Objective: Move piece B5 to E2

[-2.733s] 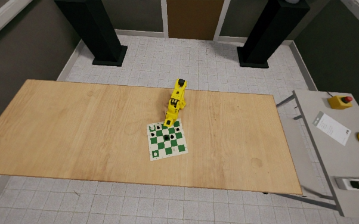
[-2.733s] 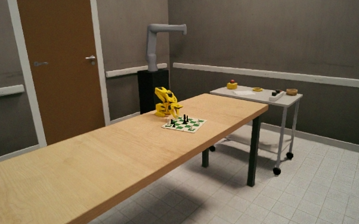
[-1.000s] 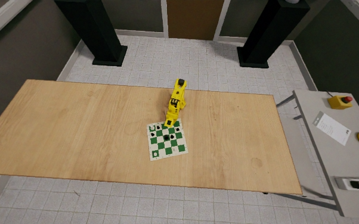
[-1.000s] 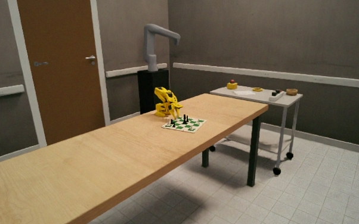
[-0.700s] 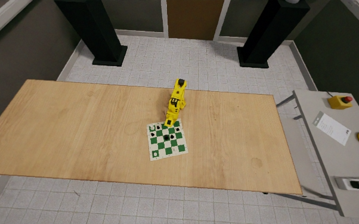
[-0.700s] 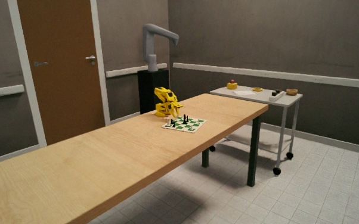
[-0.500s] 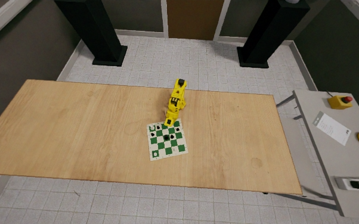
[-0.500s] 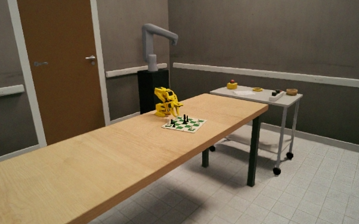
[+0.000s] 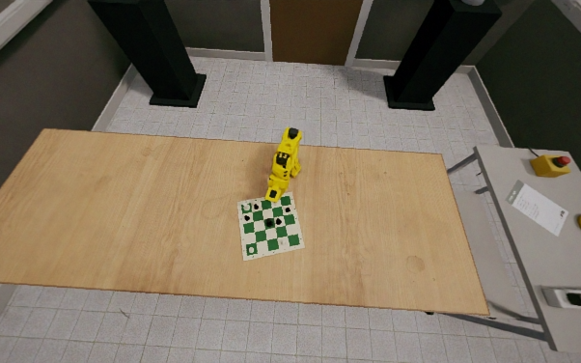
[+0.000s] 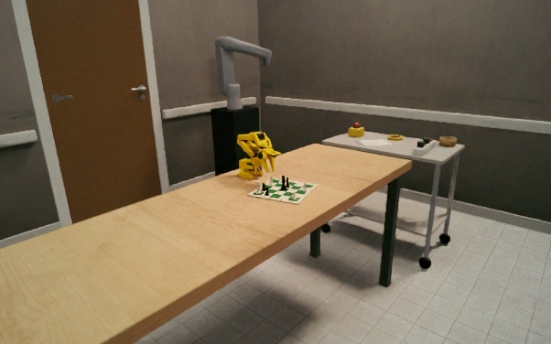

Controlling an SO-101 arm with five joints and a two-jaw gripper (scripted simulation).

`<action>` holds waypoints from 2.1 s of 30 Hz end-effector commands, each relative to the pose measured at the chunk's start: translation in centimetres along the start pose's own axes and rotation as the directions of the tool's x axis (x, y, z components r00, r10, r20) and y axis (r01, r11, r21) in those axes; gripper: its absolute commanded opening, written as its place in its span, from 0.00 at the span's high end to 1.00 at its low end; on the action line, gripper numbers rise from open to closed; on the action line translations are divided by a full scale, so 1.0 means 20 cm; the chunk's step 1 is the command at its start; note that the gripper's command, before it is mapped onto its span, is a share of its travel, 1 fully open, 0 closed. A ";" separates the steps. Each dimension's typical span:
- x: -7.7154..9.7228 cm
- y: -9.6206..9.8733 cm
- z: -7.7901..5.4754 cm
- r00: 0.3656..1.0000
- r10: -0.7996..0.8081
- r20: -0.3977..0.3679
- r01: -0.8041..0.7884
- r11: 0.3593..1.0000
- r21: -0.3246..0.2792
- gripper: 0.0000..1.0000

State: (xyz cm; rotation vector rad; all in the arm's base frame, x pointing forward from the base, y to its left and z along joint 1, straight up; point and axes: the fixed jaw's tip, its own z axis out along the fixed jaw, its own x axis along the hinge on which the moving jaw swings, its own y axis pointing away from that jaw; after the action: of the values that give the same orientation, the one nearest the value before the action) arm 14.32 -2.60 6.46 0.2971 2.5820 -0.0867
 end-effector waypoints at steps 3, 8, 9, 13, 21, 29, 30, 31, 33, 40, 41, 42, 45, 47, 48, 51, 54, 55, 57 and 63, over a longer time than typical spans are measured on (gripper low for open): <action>-0.02 0.01 -0.04 1.000 0.003 -0.006 -0.003 1.000 -0.007 0.88; -0.03 0.01 -0.06 1.000 0.003 -0.006 -0.003 1.000 -0.007 0.88; -0.03 0.01 -0.06 1.000 0.003 -0.006 -0.003 1.000 -0.007 0.88; -0.03 0.01 -0.06 1.000 0.003 -0.006 -0.003 1.000 -0.007 0.88; -0.03 0.02 -0.07 1.000 -0.012 -0.010 0.012 1.000 -0.015 0.88; -0.07 0.16 -0.10 0.981 -0.186 -0.046 0.180 0.977 -0.112 0.83; -0.07 0.19 -0.11 0.974 -0.223 -0.051 0.215 0.968 -0.132 0.82; -0.07 0.19 -0.11 0.974 -0.223 -0.051 0.215 0.968 -0.132 0.82; -0.07 0.22 -0.12 0.964 -0.261 -0.055 0.251 0.956 -0.153 0.81; -0.06 0.50 -0.19 0.829 -0.556 -0.059 0.515 0.801 -0.306 0.72; -0.05 0.54 -0.20 0.802 -0.594 -0.055 0.548 0.770 -0.326 0.70; -0.03 0.58 -0.21 0.775 -0.630 -0.050 0.579 0.739 -0.344 0.69; 0.01 0.68 -0.25 0.691 -0.722 -0.033 0.657 0.646 -0.389 0.66; 0.04 0.74 -0.26 0.639 -0.769 -0.020 0.695 0.589 -0.412 0.64; 0.04 0.74 -0.26 0.639 -0.769 -0.020 0.695 0.589 -0.412 0.64; 0.07 0.79 -0.28 0.596 -0.803 -0.009 0.723 0.542 -0.428 0.62; 0.10 0.83 -0.30 0.552 -0.834 0.004 0.748 0.493 -0.443 0.61; 0.11 0.84 -0.30 0.543 -0.840 0.006 0.753 0.483 -0.446 0.60; 0.12 0.85 -0.30 0.532 -0.847 0.009 0.759 0.472 -0.449 0.60; 0.12 0.85 -0.30 0.529 -0.849 0.010 0.760 0.468 -0.450 0.60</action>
State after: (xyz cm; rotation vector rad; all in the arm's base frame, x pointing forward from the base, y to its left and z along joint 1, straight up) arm 13.33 15.00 10.40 -1.1577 2.6181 0.1612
